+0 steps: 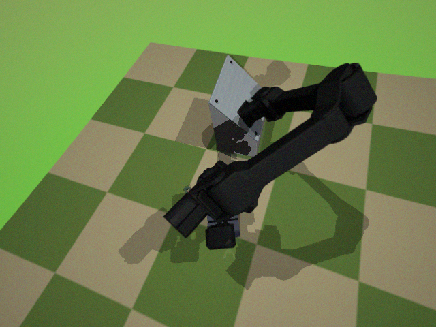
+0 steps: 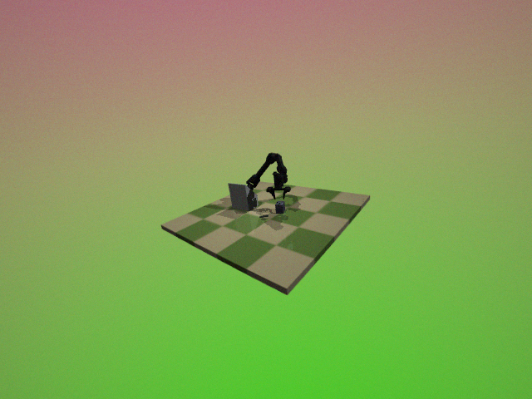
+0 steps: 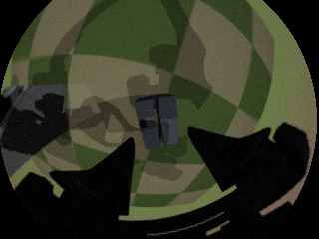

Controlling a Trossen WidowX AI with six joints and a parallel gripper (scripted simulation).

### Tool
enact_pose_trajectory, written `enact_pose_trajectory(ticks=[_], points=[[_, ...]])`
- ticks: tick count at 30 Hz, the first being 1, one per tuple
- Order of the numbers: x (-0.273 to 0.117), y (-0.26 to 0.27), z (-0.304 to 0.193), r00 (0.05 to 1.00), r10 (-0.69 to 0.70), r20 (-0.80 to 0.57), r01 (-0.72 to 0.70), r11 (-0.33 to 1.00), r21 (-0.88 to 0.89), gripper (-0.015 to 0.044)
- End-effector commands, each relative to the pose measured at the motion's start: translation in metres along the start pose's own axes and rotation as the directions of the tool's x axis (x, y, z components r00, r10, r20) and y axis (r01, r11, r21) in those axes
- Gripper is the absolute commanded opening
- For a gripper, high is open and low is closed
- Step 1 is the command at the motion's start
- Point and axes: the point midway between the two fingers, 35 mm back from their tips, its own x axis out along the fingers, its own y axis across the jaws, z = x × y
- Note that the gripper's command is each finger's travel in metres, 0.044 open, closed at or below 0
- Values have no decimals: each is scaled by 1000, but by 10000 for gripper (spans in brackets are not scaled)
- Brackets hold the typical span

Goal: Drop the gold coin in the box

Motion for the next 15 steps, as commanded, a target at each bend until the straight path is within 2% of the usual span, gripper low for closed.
enact_pose_trajectory(ticks=[1,4,15], points=[[-21,0,1,1000,-1,-3,1,1000,-5,423],[-42,2,2,1000,-1,2,1,1000,-2,440],[-42,2,2,1000,-1,2,1,1000,-2,440]])
